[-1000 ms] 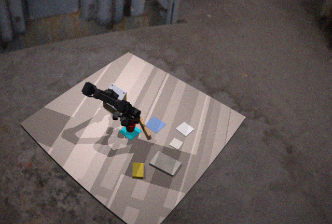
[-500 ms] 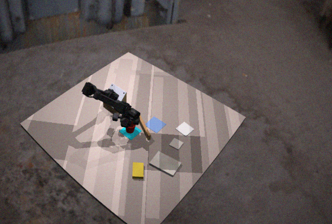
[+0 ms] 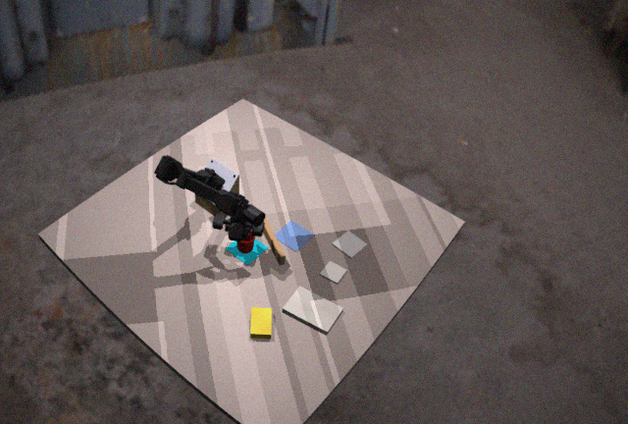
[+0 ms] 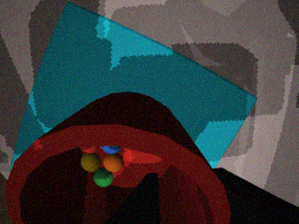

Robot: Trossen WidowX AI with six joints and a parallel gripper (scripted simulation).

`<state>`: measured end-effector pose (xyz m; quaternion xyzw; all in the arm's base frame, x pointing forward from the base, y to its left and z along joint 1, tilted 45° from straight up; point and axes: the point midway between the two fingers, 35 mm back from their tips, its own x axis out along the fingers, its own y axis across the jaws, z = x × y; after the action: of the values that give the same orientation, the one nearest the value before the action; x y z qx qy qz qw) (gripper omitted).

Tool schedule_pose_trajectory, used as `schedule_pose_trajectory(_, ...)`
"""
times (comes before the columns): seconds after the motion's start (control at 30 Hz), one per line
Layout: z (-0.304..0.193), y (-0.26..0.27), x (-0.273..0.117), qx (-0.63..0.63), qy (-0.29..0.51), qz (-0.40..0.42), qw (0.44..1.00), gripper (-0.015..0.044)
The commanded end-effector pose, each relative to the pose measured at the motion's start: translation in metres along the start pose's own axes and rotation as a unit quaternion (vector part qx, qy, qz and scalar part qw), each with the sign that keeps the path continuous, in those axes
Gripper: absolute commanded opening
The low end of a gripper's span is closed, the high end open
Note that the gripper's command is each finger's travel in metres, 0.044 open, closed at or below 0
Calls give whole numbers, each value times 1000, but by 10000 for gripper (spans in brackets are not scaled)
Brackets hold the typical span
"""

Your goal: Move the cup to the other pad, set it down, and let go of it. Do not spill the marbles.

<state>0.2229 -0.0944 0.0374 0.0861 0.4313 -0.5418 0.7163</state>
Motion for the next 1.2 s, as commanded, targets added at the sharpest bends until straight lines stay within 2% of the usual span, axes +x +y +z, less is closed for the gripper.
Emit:
schedule_pose_trajectory(0.0,0,0,0,1,0,0,1000,128)
schedule_pose_trajectory(1.17,-1,2,-38,-2,1,0,1000,128)
